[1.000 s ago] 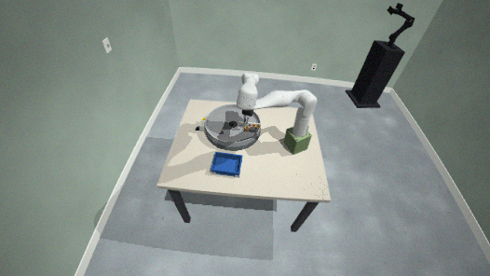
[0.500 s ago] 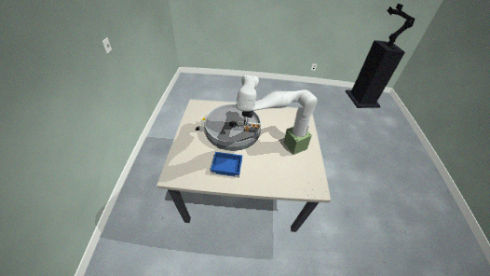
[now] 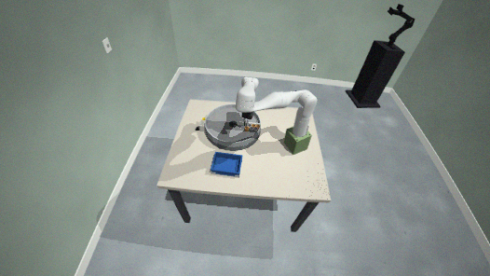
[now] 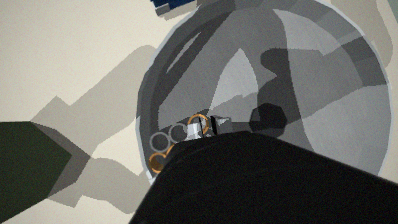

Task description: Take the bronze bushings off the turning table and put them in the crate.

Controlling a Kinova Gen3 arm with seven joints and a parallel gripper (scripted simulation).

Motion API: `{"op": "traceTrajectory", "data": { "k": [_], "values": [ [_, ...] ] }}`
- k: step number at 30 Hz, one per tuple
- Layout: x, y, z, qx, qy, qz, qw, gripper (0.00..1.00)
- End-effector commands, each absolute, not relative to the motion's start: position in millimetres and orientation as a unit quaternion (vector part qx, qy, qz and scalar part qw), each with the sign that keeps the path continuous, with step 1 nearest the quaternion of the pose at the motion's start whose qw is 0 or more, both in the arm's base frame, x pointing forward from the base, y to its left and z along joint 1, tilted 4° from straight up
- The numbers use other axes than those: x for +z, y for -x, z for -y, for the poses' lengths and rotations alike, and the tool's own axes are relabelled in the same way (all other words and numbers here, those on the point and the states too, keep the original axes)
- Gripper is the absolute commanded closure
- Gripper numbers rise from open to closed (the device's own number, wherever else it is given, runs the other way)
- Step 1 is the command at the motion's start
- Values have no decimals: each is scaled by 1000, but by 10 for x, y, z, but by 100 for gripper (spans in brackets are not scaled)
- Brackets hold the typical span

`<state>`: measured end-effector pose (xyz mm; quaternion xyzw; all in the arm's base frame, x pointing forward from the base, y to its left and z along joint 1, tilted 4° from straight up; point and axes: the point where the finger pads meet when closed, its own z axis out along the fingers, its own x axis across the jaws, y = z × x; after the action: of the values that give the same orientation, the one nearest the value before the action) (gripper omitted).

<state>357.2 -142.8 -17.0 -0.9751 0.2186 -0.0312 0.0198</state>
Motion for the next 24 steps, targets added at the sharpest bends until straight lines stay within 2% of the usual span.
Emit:
{"op": "traceTrajectory", "data": {
  "k": [1,24],
  "values": [
    [-168,-3572,1435,-31,975,-219,19,60],
    [-328,-3584,1428,-31,975,-219,19,60]
  ]
}}
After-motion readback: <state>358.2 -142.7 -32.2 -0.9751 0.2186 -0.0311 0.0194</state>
